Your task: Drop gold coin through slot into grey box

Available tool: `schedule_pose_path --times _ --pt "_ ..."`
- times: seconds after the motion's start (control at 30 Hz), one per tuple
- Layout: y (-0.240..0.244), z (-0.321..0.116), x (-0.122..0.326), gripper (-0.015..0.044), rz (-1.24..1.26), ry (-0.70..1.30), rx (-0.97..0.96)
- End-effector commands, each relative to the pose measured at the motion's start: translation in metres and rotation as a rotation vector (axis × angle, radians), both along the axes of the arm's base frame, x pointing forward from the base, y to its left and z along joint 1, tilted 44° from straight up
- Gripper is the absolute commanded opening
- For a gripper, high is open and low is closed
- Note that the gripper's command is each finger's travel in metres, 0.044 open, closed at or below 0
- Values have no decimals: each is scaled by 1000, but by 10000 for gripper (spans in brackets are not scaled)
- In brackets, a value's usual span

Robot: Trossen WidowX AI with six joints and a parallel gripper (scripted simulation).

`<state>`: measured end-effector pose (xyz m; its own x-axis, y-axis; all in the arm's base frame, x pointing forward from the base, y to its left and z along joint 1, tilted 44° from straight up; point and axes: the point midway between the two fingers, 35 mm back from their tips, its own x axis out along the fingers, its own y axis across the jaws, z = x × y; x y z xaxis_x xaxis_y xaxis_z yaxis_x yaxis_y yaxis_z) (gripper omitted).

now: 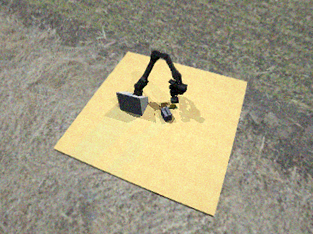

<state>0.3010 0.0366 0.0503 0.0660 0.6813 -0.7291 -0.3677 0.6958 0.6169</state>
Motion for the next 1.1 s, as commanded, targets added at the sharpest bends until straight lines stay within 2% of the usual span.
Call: schedule_pose_path --times 0.0,1.07 --pt "5 -8 -2 161 -4 15 9" --pt "39 -46 4 161 -4 15 9"
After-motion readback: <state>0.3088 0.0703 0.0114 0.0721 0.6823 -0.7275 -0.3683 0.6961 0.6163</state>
